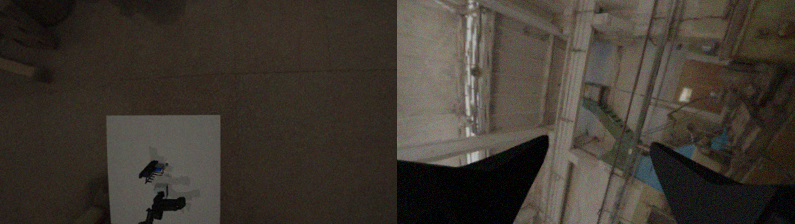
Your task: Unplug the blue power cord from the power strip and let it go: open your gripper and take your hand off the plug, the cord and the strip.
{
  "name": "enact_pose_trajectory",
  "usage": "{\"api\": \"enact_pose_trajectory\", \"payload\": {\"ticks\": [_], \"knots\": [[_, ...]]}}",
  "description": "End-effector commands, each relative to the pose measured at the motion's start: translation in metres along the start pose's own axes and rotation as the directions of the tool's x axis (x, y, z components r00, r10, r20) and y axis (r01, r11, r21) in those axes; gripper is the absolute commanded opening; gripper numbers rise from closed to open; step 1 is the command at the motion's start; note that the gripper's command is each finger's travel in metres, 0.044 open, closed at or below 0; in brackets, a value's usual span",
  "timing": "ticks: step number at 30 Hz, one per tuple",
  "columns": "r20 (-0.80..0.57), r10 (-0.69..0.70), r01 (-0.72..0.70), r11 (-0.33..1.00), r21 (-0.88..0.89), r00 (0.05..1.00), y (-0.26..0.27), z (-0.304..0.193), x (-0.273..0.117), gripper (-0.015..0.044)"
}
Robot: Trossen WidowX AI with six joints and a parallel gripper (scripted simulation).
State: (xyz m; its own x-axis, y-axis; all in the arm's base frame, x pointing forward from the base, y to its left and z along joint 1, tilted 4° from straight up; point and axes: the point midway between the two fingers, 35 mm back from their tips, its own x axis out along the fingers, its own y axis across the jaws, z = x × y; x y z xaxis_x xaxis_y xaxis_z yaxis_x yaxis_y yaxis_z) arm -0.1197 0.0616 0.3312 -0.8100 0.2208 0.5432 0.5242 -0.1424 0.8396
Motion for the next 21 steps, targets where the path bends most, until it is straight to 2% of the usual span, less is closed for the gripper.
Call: {"api": "enact_pose_trajectory", "payload": {"ticks": [1,4,9,15,21], "knots": [[0.004,0.001,-0.001,1.0,-0.001,1.0,0.0,0.001,0.0,0.0374],[0.072,0.009,-0.008,1.0,-0.02,0.997,0.007,0.016,0.002,0.0295],[0.324,0.054,-0.018,0.994,-0.111,0.945,0.031,0.072,-0.001,0.0164],[0.588,0.113,0.015,0.978,-0.209,0.801,0.061,0.132,-0.024,0.016],[0.787,0.171,0.086,0.958,-0.273,0.592,0.09,0.178,-0.065,0.016]]}}
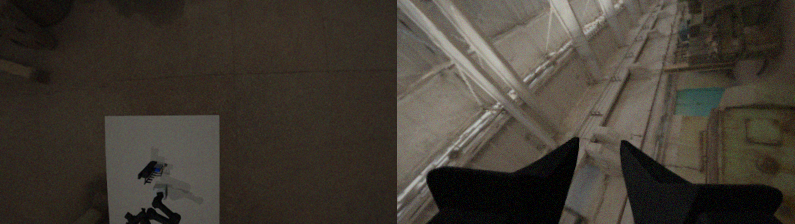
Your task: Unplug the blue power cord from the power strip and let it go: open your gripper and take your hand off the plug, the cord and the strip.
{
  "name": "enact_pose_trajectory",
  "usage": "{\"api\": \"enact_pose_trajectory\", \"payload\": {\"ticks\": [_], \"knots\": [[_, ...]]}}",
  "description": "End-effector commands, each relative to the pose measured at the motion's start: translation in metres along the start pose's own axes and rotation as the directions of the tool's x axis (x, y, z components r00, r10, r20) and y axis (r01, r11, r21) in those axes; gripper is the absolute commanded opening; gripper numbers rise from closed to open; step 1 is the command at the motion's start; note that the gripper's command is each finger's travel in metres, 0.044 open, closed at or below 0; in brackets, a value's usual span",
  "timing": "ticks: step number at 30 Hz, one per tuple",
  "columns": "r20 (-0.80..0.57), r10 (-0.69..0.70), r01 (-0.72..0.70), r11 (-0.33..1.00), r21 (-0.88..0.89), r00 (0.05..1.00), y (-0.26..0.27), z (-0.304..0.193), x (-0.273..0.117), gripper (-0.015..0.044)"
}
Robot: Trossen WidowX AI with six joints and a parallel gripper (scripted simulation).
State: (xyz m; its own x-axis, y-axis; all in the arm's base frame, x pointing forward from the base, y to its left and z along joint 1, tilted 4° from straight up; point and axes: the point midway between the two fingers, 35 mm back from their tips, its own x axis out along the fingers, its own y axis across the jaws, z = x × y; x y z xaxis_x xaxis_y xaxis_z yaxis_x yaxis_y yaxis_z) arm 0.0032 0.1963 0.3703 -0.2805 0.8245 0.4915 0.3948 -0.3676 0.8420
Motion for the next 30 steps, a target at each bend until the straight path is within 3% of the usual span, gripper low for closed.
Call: {"api": "enact_pose_trajectory", "payload": {"ticks": [1,10,19,22,30], "knots": [[0.148,0.001,0.007,0.999,-0.051,0.989,0.009,0.034,0.002,0.016],[0.449,0.004,0.064,0.989,-0.137,0.893,0.027,0.104,-0.012,0.016],[0.717,0.008,0.169,0.97,-0.175,0.697,0.048,0.171,-0.051,0.016],[0.817,0.008,0.225,0.96,-0.168,0.577,0.058,0.197,-0.077,0.016],[0.994,-0.025,0.383,0.924,-0.017,0.106,0.087,0.252,-0.188,0.016]]}}
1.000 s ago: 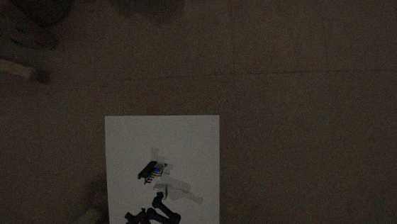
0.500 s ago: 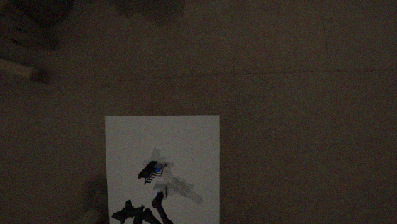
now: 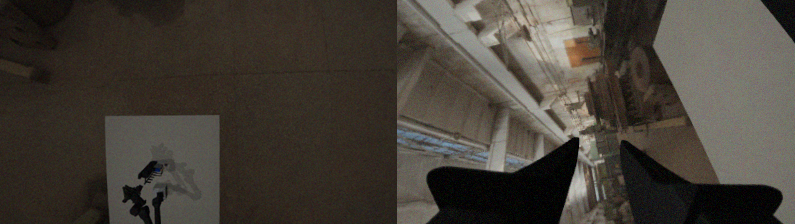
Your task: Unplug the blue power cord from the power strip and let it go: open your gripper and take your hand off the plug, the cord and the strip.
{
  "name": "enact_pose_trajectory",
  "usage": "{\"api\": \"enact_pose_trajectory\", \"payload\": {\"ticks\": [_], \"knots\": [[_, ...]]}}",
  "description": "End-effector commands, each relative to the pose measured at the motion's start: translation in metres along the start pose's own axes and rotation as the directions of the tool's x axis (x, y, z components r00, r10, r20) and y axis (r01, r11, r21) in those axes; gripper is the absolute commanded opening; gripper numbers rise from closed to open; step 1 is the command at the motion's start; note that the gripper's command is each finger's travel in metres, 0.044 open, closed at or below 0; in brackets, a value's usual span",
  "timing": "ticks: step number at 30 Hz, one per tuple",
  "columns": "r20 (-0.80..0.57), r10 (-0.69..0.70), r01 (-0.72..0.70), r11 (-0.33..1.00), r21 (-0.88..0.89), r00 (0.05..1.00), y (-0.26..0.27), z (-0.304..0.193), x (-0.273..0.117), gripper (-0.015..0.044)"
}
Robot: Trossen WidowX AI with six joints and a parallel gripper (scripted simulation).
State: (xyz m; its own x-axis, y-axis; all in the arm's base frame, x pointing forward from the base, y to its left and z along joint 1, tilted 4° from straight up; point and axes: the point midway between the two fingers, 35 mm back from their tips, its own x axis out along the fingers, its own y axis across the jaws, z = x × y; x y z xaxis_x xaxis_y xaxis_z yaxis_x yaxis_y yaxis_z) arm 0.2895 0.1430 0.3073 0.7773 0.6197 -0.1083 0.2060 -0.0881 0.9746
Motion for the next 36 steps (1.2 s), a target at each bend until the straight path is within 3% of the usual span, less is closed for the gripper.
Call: {"api": "enact_pose_trajectory", "payload": {"ticks": [1,6,17,20,25,29,36], "knots": [[0.168,-0.087,0.092,0.995,-0.026,0.982,-0.007,0.048,0.001,0.016],[0.361,-0.224,0.227,0.973,0.035,0.905,-0.022,0.113,-0.009,0.016],[0.543,-0.46,0.388,0.887,0.249,0.703,-0.056,0.18,-0.041,0.016],[0.54,-0.555,0.442,0.831,0.338,0.632,-0.075,0.191,-0.049,0.016],[0.431,-0.843,0.562,0.537,0.629,0.323,-0.138,0.214,-0.088,0.016],[0.278,-0.956,0.573,0.281,0.769,0.096,-0.169,0.216,-0.122,0.016],[0.269,-0.959,0.572,0.268,0.775,0.084,-0.17,0.215,-0.122,0.016]]}}
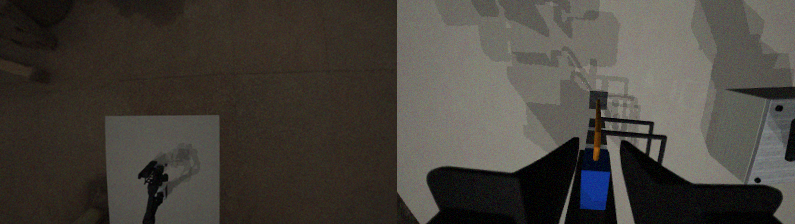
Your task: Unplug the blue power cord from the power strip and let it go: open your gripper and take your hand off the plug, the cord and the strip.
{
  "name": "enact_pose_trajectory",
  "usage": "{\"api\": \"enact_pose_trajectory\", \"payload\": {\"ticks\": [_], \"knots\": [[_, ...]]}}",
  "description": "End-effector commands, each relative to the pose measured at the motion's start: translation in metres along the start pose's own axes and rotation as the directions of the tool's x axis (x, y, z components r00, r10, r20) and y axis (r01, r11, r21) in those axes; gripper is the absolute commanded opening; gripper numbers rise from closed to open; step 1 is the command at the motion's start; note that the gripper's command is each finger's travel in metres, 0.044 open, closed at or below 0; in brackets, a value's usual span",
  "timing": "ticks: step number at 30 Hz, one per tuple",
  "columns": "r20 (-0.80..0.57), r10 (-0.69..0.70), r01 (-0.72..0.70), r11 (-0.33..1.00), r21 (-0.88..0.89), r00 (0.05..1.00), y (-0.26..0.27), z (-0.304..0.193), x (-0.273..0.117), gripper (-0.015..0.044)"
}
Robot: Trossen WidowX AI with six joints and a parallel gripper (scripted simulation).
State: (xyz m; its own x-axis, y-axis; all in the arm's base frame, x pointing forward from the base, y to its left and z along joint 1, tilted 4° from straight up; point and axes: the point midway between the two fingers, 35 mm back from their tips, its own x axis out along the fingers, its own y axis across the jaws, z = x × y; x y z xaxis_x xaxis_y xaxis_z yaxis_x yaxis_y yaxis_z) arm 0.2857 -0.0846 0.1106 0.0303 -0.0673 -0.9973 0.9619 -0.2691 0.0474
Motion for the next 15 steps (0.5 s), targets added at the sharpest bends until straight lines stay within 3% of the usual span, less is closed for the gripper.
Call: {"api": "enact_pose_trajectory", "payload": {"ticks": [1,15], "knots": [[0.006,-0.001,0.001,1.0,0.004,1.0,0.002,-0.001,-0.002,0.016],[0.004,-0.001,0.001,1.0,0.004,1.0,0.002,-0.023,-0.002,0.016]]}}
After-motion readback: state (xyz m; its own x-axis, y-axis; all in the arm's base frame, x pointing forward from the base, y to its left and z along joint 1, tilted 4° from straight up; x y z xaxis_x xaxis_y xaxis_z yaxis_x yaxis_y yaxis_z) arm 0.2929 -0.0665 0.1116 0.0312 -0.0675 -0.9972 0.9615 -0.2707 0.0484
